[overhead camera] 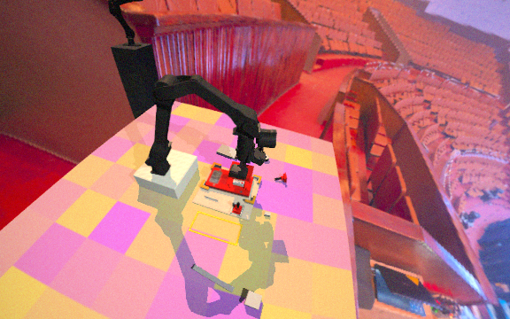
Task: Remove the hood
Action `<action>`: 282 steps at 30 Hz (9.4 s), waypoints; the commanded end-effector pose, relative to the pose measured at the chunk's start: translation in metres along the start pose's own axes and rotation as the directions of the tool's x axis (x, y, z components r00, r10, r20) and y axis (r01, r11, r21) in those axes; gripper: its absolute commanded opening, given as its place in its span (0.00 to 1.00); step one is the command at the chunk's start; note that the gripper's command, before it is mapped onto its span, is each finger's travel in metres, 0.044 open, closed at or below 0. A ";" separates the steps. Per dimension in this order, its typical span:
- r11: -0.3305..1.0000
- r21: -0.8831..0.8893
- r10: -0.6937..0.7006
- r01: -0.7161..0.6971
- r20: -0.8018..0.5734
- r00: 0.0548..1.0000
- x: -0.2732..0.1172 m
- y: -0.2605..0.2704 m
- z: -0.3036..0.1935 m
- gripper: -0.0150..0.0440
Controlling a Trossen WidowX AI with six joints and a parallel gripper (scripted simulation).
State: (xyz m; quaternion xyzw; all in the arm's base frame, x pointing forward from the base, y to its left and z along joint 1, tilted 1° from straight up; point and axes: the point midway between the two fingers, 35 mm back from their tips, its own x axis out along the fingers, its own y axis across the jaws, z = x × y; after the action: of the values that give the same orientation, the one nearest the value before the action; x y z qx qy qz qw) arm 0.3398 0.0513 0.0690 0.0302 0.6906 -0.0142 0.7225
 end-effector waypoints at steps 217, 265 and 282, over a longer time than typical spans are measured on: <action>1.000 -0.004 -0.023 0.023 -0.015 1.000 0.089 -0.221 -0.038 0.25; 1.000 -0.002 -0.023 0.023 -0.020 1.000 0.015 -0.220 -0.035 1.00; 1.000 -0.002 -0.023 0.023 -0.020 1.000 0.015 -0.220 -0.035 1.00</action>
State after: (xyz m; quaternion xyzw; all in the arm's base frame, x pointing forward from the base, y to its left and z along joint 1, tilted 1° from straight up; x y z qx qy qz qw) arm 0.2924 -0.1652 0.0469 0.0229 0.6971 -0.0211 0.7163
